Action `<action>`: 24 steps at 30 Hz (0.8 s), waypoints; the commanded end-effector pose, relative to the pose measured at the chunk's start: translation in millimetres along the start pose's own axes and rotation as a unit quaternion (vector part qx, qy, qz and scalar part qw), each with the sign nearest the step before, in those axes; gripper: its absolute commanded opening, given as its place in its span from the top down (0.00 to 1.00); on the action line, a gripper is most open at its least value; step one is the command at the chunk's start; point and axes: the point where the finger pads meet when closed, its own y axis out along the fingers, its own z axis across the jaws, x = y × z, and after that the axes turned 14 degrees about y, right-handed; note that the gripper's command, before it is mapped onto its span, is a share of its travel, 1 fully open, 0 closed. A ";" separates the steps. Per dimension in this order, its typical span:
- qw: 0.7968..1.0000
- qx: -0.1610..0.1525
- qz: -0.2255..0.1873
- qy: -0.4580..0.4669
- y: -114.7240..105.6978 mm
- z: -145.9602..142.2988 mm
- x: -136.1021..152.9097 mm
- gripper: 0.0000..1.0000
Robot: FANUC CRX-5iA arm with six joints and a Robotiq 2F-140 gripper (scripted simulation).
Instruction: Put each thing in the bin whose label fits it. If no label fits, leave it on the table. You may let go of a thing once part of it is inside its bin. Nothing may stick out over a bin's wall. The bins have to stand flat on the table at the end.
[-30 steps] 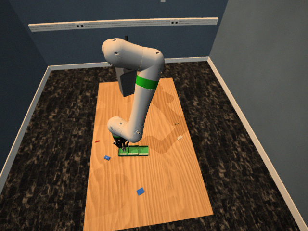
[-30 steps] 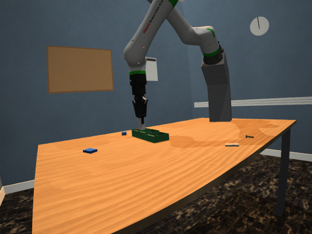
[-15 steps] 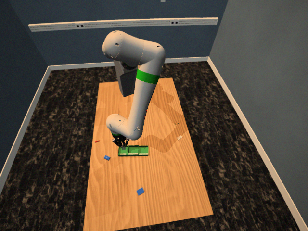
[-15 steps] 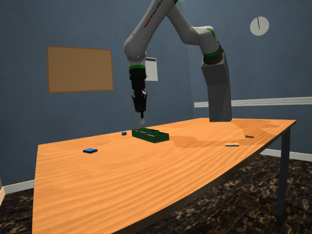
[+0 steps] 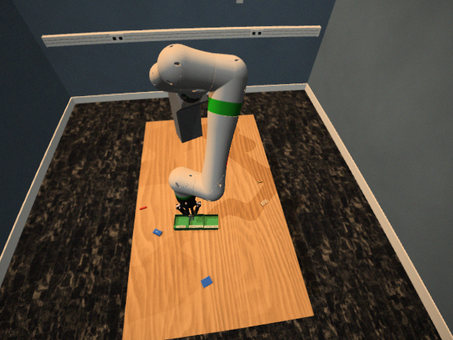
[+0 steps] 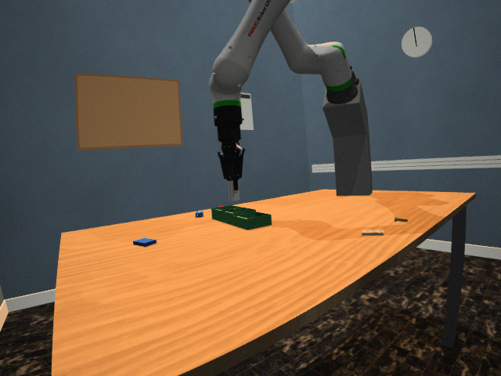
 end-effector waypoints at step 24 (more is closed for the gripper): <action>1.000 0.003 0.000 0.001 34.8 -29.3 4.2 0.85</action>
